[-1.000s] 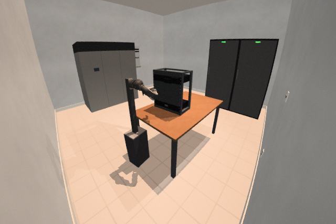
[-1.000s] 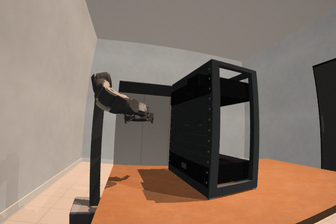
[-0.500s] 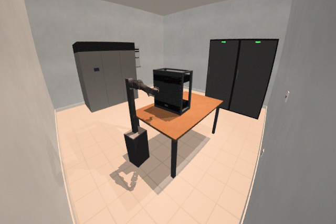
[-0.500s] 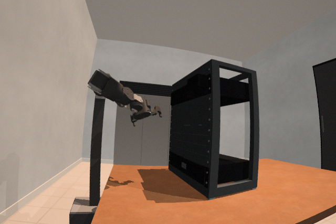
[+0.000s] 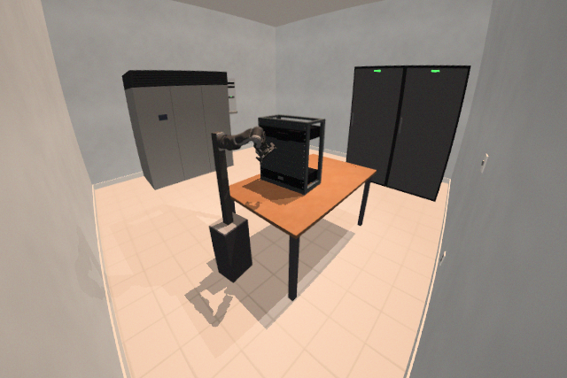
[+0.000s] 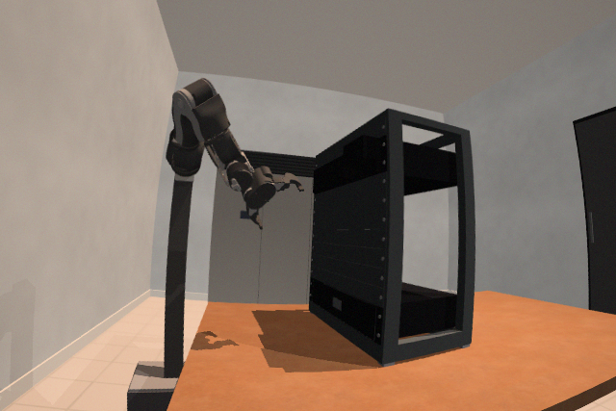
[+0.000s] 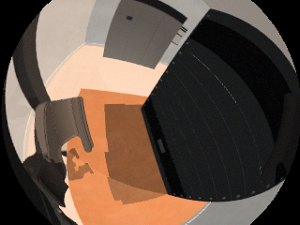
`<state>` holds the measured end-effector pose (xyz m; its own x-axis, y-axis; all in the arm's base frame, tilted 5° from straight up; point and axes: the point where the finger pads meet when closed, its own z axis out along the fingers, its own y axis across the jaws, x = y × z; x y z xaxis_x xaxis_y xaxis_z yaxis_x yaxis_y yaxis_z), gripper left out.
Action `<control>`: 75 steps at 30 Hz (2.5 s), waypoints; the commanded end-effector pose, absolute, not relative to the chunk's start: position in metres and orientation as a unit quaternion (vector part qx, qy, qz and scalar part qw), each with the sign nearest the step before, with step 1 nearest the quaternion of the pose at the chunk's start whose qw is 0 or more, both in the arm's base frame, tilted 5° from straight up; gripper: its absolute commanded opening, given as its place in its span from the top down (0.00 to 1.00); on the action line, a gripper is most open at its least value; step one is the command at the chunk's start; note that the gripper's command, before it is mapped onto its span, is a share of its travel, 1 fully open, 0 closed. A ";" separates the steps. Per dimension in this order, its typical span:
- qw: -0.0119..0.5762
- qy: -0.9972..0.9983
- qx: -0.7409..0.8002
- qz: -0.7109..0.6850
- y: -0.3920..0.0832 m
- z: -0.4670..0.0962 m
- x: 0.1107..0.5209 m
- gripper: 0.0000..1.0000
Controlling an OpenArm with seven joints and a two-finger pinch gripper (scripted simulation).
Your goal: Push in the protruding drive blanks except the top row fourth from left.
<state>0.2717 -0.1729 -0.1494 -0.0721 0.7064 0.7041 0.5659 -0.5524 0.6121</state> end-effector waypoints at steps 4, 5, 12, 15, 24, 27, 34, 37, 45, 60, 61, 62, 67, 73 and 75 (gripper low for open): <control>0.150 0.452 0.664 0.576 -0.199 -0.128 0.274 0.00; 0.166 0.452 0.662 0.574 -0.204 -0.125 0.273 0.00; 0.240 0.454 0.649 0.561 -0.226 -0.109 0.269 0.00; 0.280 0.456 0.639 0.552 -0.237 -0.099 0.266 0.00; 0.376 0.462 0.607 0.525 -0.260 -0.072 0.257 0.00; 0.385 0.465 0.601 0.524 -0.261 -0.069 0.256 0.00; 0.434 0.470 0.578 0.507 -0.269 -0.053 0.251 0.00; 0.449 0.472 0.569 0.501 -0.271 -0.047 0.249 0.00; 0.472 0.475 0.556 0.493 -0.273 -0.039 0.246 0.00; 0.489 0.478 0.545 0.486 -0.275 -0.033 0.244 0.00; 0.489 0.478 0.545 0.486 -0.275 -0.033 0.244 0.00; 0.489 0.478 0.545 0.486 -0.275 -0.033 0.244 0.00; 0.489 0.478 0.545 0.486 -0.275 -0.033 0.244 0.00; 0.489 0.478 0.545 0.486 -0.275 -0.033 0.244 0.00; 0.489 0.478 0.545 0.486 -0.275 -0.033 0.244 0.00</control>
<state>0.2450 -0.2746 -0.0335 0.2556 0.9643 0.0697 -0.1375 -0.0351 0.9899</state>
